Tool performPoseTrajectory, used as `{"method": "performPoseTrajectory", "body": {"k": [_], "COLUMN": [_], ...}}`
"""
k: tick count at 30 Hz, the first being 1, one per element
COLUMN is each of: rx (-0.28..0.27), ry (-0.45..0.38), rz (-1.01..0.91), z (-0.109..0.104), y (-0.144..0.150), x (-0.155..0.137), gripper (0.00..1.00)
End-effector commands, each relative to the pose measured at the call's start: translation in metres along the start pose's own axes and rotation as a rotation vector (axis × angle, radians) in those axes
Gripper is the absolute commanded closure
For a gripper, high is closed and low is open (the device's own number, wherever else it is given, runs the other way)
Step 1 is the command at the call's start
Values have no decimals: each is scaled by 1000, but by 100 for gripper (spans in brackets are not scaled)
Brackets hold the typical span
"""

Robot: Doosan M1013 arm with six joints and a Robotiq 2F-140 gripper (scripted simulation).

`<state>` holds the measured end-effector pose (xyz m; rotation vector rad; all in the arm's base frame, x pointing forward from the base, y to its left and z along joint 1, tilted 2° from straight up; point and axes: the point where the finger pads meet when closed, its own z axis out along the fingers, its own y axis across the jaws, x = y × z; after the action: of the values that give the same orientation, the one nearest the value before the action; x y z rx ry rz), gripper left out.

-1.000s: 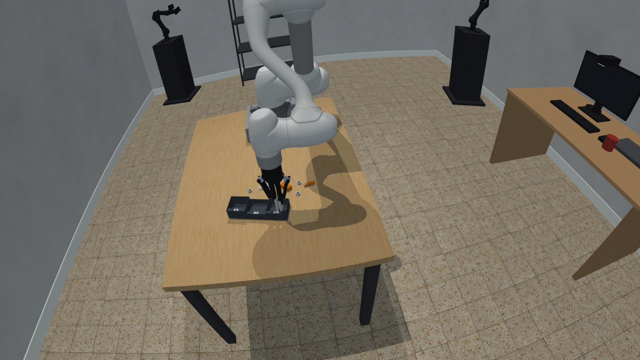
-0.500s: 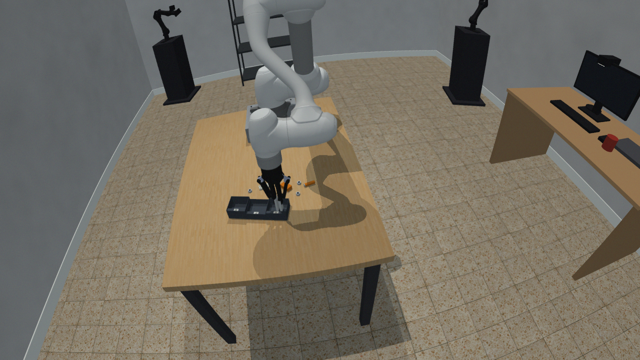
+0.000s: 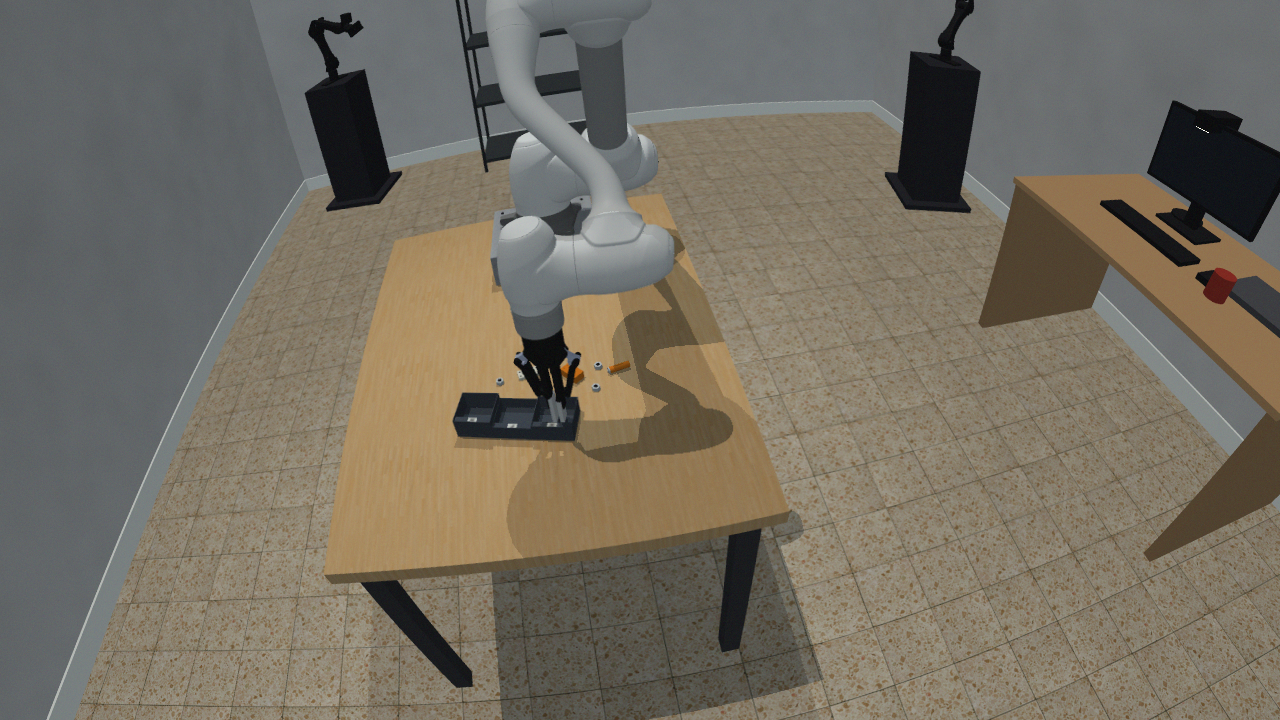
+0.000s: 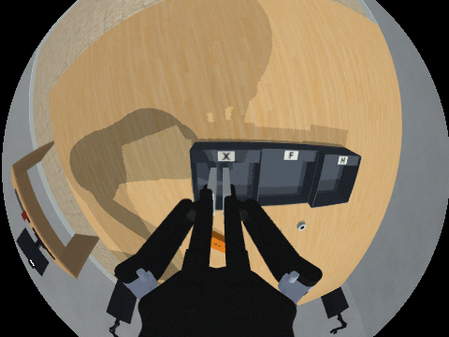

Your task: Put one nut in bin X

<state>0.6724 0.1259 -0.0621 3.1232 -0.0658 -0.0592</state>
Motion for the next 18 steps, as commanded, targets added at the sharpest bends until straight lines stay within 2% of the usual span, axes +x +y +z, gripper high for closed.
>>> {"method": "performPoseTrajectory", "body": {"k": [1, 6, 18], "rx": [0, 0, 0], "ry": [0, 0, 0], "rz": [0, 0, 0], "z": [0, 0, -16], "y": [0, 0, 0], "x": [0, 0, 0], "gripper": [95, 95, 95]}}
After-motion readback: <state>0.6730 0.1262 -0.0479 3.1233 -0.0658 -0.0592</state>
